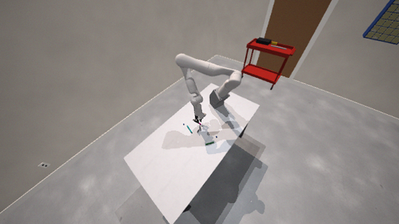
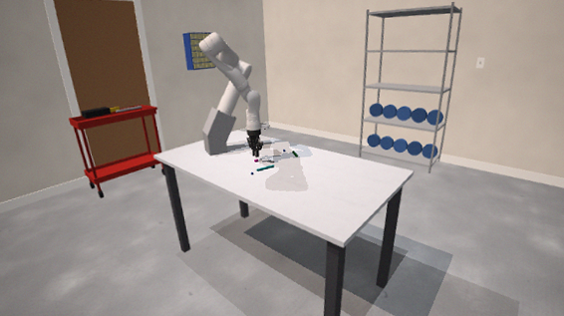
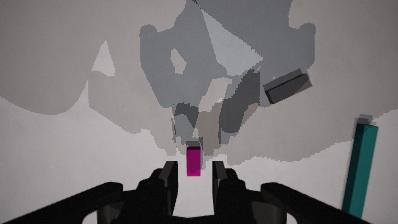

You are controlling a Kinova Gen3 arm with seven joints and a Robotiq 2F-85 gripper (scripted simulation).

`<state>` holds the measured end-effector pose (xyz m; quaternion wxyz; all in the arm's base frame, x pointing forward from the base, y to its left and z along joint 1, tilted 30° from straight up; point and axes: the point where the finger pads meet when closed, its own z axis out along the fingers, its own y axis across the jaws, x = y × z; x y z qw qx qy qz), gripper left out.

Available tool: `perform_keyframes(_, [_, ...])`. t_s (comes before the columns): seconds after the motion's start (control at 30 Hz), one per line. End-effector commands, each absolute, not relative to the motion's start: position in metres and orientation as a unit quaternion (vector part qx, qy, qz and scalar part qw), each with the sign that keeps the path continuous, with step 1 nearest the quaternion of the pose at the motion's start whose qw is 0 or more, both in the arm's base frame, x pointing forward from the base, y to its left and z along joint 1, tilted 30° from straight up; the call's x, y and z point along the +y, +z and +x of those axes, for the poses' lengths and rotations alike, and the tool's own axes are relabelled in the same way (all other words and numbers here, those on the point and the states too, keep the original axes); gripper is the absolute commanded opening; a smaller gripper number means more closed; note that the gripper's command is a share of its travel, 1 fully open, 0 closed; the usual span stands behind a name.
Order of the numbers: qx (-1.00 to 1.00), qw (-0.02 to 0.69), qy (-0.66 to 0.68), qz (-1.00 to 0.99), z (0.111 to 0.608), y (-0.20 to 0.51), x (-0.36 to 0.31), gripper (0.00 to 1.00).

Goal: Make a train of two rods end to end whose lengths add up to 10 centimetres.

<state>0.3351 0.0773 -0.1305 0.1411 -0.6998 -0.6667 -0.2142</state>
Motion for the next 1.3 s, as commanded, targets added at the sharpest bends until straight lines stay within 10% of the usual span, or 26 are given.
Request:
perform_keyframes(0.0, [-0.667,0.144,-0.214,-0.699,0.3342,-0.1339,0.0814,0.24])
perform_keyframes(1.27, [-0.667,0.144,-0.214,-0.699,0.335,-0.1416,0.0858,0.24])
